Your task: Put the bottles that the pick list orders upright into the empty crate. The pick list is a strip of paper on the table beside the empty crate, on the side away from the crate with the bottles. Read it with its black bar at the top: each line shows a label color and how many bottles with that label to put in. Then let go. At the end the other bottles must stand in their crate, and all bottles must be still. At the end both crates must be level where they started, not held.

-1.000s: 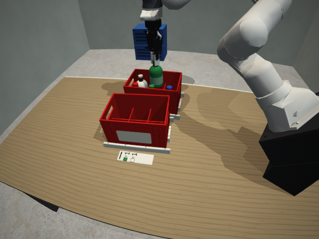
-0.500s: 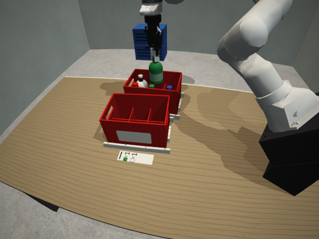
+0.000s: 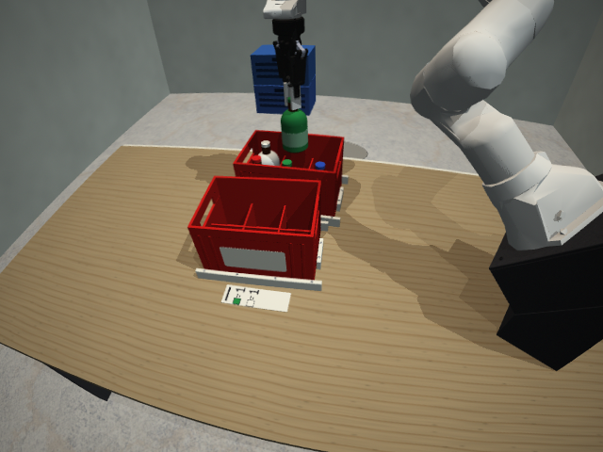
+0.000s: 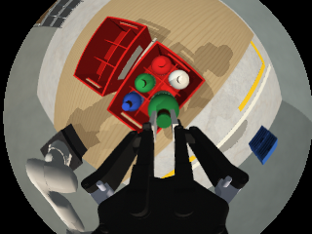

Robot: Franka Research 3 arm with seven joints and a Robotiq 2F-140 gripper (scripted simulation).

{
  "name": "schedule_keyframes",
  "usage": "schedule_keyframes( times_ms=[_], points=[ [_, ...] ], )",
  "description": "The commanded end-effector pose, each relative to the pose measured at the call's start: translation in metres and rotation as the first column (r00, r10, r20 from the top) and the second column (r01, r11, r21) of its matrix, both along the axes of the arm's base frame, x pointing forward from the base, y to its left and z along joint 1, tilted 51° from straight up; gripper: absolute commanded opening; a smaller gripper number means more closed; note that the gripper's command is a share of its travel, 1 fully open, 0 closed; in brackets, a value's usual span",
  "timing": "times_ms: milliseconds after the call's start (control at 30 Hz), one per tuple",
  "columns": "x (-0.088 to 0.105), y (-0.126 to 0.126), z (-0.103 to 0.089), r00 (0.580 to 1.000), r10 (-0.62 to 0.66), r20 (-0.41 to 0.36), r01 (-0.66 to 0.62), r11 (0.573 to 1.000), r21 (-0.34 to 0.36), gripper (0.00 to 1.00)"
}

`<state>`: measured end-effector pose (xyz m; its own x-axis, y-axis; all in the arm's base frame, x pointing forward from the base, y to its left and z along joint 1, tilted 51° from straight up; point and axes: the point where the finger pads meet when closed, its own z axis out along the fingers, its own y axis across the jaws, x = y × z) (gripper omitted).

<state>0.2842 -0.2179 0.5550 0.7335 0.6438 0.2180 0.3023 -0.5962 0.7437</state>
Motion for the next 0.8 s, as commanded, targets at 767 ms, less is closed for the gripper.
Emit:
schedule_keyframes(
  times_ms=[767],
  points=[
    [-0.021,0.015,0.022,1.000,0.007,-0.001,-0.007,1.000,-0.004,0.00]
  ],
)
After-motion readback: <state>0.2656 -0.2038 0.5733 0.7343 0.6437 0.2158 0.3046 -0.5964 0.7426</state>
